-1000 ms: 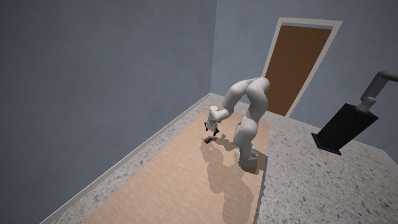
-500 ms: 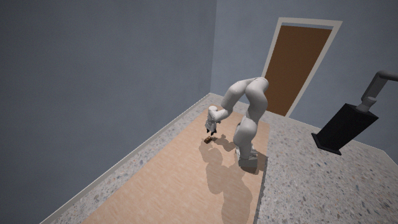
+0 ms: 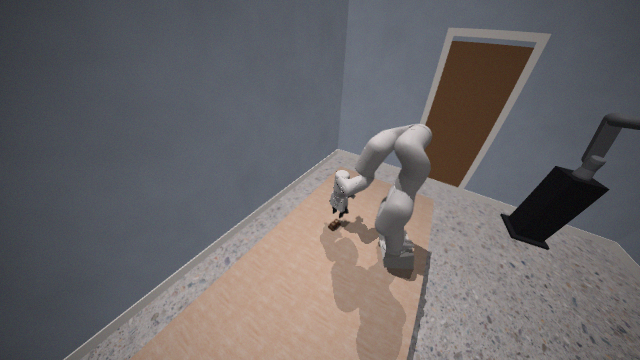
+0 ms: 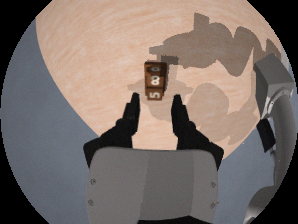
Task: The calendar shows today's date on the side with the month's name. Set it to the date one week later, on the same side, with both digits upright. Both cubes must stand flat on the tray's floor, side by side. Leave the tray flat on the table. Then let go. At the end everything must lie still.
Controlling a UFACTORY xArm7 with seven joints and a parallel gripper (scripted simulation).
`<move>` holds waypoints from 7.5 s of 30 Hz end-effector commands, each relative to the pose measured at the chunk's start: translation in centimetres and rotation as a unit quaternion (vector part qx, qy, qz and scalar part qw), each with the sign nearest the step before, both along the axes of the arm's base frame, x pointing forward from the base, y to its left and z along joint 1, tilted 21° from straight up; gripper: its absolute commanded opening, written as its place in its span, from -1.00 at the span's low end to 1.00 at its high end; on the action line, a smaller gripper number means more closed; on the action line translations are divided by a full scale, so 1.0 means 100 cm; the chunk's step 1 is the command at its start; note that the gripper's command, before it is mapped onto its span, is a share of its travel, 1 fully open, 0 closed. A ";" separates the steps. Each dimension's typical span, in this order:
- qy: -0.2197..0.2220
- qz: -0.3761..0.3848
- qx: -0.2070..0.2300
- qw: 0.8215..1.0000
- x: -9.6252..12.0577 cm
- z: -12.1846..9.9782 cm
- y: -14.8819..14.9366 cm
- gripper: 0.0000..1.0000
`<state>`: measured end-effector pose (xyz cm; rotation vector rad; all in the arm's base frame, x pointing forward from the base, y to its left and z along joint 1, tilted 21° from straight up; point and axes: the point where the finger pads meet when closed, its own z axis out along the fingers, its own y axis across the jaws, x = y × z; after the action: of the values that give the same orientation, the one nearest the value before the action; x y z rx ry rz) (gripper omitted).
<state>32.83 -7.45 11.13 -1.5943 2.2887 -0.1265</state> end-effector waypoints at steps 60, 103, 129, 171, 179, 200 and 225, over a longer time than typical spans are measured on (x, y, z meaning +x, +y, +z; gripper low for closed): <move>-0.001 -0.001 -0.001 1.000 0.018 -0.045 0.006 -0.05; -0.001 -0.001 -0.001 1.000 0.018 -0.046 0.006 -0.05; -0.001 -0.001 -0.001 1.000 0.019 -0.046 0.006 -0.05; -0.001 -0.001 -0.001 1.000 0.023 -0.055 0.007 -0.05; -0.001 -0.001 -0.001 1.000 0.026 -0.066 0.009 -0.05; -0.001 -0.001 -0.001 1.000 0.028 -0.070 0.009 -0.05; -0.001 -0.001 -0.001 1.000 0.028 -0.070 0.009 -0.05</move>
<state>35.55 -6.48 4.02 -1.5943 2.2893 -0.1281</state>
